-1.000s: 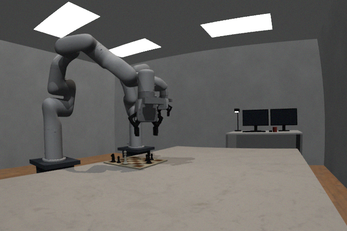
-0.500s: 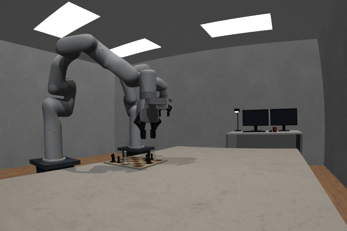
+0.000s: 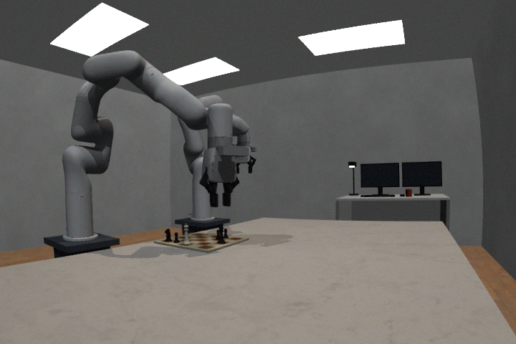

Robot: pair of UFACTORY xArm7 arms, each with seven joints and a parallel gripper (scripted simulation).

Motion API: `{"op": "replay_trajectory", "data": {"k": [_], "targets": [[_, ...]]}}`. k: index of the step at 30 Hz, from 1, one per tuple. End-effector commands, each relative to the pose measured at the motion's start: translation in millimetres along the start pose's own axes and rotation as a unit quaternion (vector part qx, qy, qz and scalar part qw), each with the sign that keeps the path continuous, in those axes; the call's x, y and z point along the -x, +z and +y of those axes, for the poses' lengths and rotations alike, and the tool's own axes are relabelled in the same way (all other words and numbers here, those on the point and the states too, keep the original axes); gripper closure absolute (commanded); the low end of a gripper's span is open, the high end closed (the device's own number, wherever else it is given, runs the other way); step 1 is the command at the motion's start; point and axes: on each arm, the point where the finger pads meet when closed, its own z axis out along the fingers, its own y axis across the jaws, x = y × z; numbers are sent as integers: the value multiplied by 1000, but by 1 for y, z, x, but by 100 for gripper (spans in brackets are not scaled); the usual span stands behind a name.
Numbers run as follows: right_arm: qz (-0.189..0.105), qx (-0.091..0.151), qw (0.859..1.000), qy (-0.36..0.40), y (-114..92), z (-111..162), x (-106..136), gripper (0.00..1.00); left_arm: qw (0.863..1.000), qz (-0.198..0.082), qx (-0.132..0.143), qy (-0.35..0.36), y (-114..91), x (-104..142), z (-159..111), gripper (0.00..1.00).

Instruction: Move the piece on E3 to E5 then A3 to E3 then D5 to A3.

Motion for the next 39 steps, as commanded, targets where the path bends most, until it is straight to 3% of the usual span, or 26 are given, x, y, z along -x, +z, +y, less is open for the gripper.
{"op": "replay_trajectory", "data": {"k": [1,28,39], "targets": [[2,-2,1000,0,-2,-1,-1,57,1000,2,0,0,-2,-1,0,0],[1,-1,1000,0,3,-1,-1,57,1000,2,0,0,-2,-1,0,0],[1,-1,1000,0,16,-1,-1,57,1000,2,0,0,-2,-1,0,0]]}}
